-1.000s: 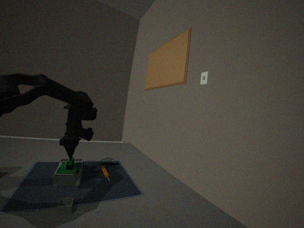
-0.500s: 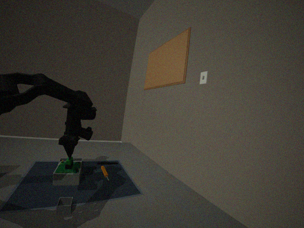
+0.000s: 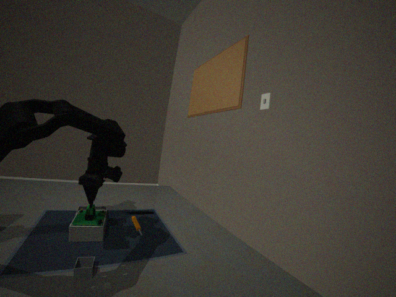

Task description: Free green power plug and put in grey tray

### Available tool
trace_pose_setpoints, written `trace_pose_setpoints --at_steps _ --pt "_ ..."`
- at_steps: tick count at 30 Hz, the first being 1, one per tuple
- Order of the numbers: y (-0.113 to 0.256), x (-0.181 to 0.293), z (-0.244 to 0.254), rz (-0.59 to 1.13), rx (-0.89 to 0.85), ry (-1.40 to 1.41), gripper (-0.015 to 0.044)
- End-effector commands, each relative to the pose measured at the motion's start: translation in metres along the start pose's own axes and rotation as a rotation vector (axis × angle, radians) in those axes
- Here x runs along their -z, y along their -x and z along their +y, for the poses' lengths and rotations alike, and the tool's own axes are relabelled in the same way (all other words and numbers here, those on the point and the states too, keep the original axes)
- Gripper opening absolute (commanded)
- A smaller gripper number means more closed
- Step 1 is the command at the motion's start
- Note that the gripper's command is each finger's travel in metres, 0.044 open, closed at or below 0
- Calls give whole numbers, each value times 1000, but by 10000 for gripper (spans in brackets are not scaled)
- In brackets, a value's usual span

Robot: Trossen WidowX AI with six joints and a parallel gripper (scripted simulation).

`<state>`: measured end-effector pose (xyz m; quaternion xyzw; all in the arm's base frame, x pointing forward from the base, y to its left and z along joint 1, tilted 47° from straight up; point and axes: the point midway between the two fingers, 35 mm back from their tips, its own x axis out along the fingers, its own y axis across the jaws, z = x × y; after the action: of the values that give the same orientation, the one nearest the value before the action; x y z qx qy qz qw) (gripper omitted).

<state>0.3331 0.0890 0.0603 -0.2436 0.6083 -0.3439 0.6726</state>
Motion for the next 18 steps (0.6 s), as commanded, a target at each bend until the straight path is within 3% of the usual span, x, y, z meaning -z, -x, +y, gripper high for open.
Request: trace_pose_setpoints --at_steps 1,8,16,18 --pt "26 4 -6 -38 -128 16 0" --pt "28 4 -13 -37 -200 18 0" --pt "30 4 3 -39 -11 14 0" --pt "30 4 7 -108 27 7 0"
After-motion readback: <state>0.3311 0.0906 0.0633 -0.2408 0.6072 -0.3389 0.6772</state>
